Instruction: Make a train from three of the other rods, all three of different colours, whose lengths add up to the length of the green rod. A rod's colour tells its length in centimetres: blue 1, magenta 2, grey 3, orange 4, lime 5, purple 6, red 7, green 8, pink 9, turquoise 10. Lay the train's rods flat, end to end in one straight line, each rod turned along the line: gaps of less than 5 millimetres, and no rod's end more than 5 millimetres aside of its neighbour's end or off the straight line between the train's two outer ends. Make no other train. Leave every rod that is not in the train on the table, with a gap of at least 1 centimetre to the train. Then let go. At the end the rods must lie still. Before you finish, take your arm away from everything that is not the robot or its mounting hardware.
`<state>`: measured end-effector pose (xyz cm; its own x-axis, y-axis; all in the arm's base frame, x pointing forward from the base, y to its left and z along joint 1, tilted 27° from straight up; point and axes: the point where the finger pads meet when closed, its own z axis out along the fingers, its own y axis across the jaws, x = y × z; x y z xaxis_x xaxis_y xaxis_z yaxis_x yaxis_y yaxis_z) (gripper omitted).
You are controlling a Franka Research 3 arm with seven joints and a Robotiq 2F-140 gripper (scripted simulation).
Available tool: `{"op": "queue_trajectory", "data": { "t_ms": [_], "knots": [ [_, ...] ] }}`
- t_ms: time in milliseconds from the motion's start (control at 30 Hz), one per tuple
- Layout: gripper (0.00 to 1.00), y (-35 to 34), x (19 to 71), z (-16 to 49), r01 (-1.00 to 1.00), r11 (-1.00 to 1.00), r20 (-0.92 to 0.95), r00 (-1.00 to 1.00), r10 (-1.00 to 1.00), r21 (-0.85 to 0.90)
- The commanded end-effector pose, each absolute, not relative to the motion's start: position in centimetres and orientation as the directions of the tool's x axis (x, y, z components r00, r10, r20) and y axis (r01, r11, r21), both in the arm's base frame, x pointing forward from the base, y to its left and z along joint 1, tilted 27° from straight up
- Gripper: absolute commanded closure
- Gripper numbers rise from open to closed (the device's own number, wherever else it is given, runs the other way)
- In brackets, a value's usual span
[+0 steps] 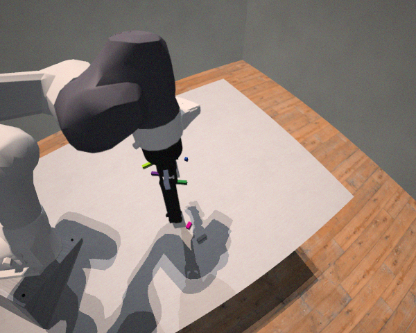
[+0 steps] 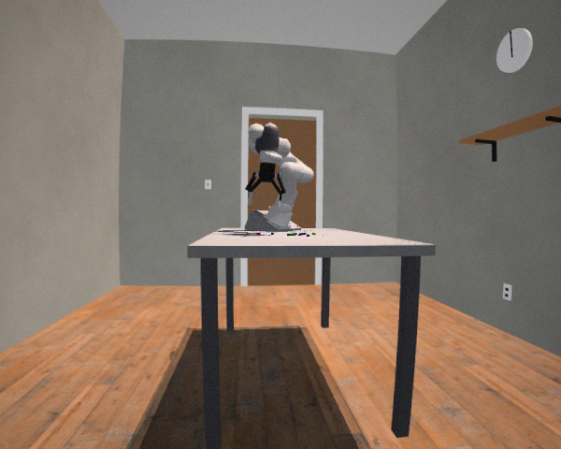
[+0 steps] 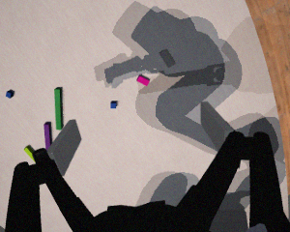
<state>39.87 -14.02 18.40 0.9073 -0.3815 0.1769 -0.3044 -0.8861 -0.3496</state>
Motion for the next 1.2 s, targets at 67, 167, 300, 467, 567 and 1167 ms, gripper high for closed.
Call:
{"op": "queue_trajectory", "data": {
  "t_ms": [67, 167, 300, 467, 567, 1167],
  "knots": [
    [0.0, -14.13, 40.3, 18.76, -0.479, -0.791, 0.116, 0.824, -0.555, -0.382],
    [0.0, -14.21, 40.32, 18.71, -0.518, -0.764, 0.097, 0.8, -0.592, -0.386],
    [0.0, -14.32, 40.36, 18.64, -0.573, -0.72, 0.069, 0.762, -0.644, -0.391],
    [0.0, -14.45, 40.42, 18.53, -0.64, -0.659, 0.033, 0.707, -0.707, -0.394],
    [0.0, -14.52, 40.45, 18.45, -0.678, -0.619, 0.011, 0.671, -0.742, -0.395],
    [0.0, -14.86, 40.69, 17.88, -0.861, -0.345, -0.124, 0.415, -0.901, -0.375]
  ]
}}
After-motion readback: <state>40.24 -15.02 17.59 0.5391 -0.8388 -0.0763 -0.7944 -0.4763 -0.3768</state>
